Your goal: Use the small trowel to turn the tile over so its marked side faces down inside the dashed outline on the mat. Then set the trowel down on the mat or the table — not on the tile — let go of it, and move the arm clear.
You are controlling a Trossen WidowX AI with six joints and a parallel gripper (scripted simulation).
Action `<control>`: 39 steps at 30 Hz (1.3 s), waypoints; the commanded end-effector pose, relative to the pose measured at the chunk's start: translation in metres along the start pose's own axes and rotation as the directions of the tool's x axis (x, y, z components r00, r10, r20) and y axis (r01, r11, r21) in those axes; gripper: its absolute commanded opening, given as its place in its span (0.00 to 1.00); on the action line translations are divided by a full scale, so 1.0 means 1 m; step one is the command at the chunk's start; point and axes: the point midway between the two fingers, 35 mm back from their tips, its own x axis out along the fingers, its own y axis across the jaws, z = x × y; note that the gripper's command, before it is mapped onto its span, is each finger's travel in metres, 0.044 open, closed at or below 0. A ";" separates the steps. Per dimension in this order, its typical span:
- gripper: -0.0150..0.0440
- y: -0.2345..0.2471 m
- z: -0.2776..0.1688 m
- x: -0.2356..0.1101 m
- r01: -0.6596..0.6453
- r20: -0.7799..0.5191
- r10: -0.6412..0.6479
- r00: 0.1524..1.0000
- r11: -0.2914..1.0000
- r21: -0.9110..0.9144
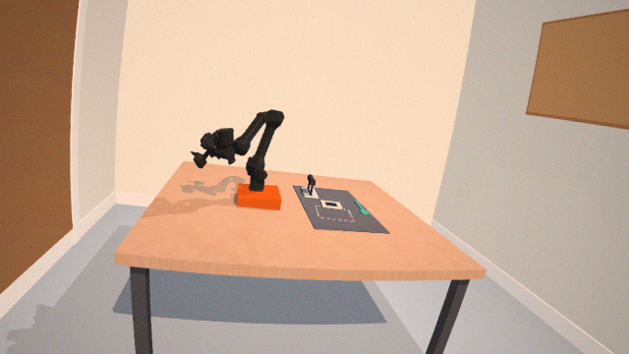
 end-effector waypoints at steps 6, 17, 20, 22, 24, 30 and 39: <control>0.67 0.000 0.000 0.000 0.000 0.000 0.000 1.000 1.000 0.000; 0.42 0.000 0.000 0.000 0.000 0.000 0.000 1.000 1.000 0.000; 0.42 0.000 0.000 0.000 0.000 0.000 0.000 1.000 1.000 0.000; 0.38 0.000 0.000 0.000 0.000 0.000 0.000 1.000 1.000 0.000; 0.29 0.000 0.000 0.000 0.000 0.000 0.000 1.000 1.000 0.000; 0.25 0.000 0.000 0.000 0.000 0.000 0.000 1.000 1.000 0.000; 0.30 0.000 0.000 0.000 0.000 0.000 0.000 1.000 1.000 0.000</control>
